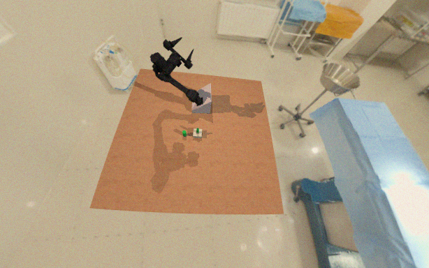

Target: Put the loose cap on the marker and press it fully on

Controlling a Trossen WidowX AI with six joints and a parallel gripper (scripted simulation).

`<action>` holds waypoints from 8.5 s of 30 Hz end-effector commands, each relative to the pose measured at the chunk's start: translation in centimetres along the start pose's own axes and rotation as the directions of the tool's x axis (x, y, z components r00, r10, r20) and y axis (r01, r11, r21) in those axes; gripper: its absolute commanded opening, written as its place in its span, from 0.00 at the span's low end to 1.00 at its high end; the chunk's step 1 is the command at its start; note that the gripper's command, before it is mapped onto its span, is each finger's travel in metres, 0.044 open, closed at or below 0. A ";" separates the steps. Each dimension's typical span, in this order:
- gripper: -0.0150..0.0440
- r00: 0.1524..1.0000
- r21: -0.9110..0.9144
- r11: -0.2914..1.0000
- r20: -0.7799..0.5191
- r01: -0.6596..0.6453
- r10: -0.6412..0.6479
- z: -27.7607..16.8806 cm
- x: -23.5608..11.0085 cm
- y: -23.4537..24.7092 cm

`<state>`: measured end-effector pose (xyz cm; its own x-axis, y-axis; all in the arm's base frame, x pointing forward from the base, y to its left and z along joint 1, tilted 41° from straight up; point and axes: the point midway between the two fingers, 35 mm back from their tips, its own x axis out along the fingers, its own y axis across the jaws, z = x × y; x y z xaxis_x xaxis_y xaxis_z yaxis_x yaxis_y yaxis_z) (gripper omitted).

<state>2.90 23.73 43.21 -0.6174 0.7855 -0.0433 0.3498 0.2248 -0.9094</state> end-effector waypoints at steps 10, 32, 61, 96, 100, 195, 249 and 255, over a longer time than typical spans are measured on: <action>0.68 0.858 0.768 0.637 -0.288 -0.058 0.426 -5.8 -4.3 10.7; 0.68 -0.060 -0.179 0.084 0.134 0.980 0.989 0.4 -25.6 30.2; 0.68 -0.472 -0.615 0.789 0.697 -0.004 0.540 13.5 -37.8 30.8; 0.68 -0.474 -0.614 0.790 0.697 -0.006 0.538 18.6 -41.4 34.4; 0.68 -0.475 -0.613 0.790 0.697 -0.006 0.537 19.0 -41.7 34.7; 0.25 -0.467 -0.617 0.787 0.696 -0.002 0.545 10.2 -29.8 37.0; 0.79 -0.466 -0.620 0.785 0.697 -0.008 0.545 13.9 -32.3 39.8; 1.00 -0.466 -0.620 0.785 0.697 -0.008 0.546 13.8 -32.2 39.7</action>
<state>26.95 -0.76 2.67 -0.0125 -0.6454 -0.7638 0.7157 0.5276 -0.4576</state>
